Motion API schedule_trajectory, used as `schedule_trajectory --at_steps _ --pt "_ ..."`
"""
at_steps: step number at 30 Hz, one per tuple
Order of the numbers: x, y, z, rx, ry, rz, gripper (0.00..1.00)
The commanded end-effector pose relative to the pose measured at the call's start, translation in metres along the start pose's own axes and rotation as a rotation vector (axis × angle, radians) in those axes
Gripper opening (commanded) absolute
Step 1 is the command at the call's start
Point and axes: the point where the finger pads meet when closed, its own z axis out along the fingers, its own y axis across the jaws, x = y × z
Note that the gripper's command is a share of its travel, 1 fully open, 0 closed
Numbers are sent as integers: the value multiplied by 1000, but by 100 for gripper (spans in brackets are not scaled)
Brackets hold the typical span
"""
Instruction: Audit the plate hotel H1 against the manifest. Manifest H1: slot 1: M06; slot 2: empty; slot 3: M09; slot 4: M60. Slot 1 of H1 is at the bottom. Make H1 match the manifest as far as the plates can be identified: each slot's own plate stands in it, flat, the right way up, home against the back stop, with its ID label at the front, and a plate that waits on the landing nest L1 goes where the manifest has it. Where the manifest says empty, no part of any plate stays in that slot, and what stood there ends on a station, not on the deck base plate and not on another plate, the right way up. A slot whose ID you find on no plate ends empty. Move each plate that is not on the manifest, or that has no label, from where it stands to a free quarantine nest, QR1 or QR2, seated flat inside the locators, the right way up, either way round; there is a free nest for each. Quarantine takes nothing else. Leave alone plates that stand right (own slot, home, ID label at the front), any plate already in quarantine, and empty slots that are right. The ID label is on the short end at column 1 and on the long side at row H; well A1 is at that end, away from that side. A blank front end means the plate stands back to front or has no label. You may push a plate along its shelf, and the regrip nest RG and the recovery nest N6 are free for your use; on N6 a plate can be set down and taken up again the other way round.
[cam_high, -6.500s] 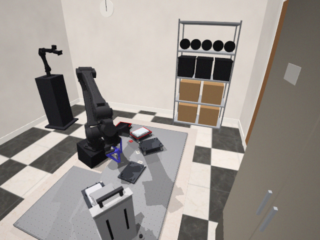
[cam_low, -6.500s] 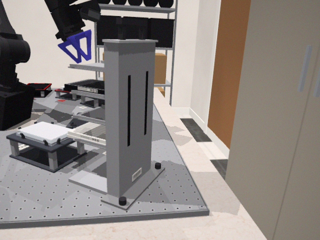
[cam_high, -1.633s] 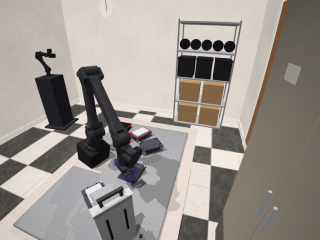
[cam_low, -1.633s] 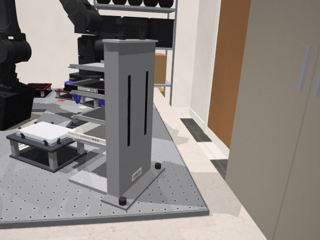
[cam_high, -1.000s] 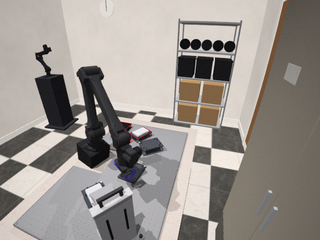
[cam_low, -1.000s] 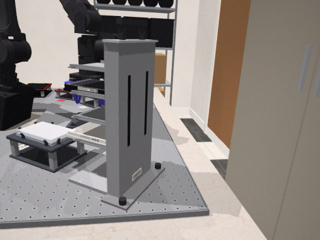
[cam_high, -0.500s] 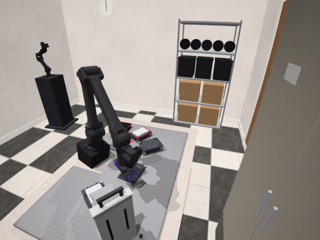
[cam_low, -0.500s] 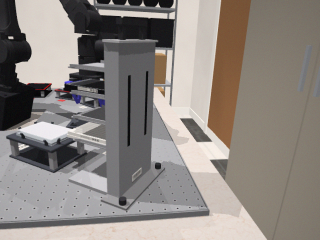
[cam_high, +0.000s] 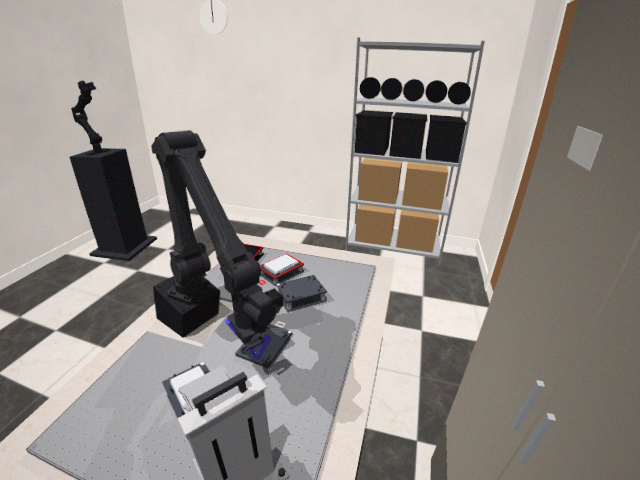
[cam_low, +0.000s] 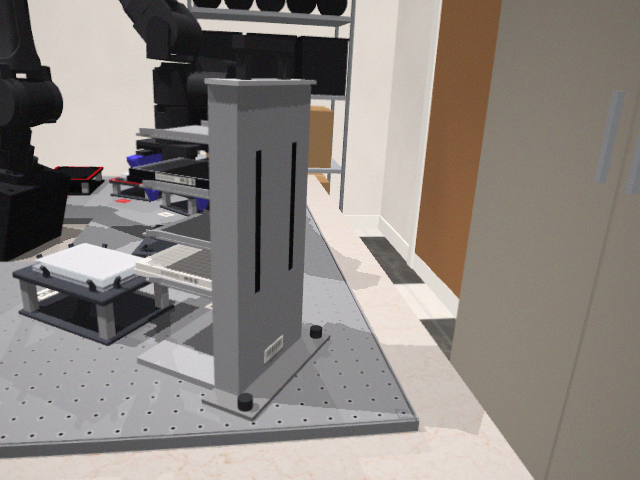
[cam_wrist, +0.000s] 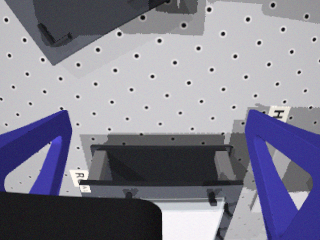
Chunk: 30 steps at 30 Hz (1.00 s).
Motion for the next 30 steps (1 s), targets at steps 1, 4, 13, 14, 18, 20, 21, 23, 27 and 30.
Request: schedule_trajectory --at_steps 1,4,13,14,18,20,21,23,27,30 --pt "-2 -28 -27 68 -5 1 100" --pt "-1 -28 -33 69 -5 1 100" --pt "-1 -28 -45 70 -5 -5 100" --pt "-2 -28 -47 70 -6 -6 100" --pt "-1 -27 -54 71 -6 -5 100" --pt "-2 -27 -58 71 -6 -6 100" --pt "-2 -27 -60 71 -6 -7 100" --pt "-2 -27 -62 66 -6 -6 100" --pt "-1 -27 -69 72 -6 -5 100" --pt "-3 -26 -78 73 -8 -9 100"
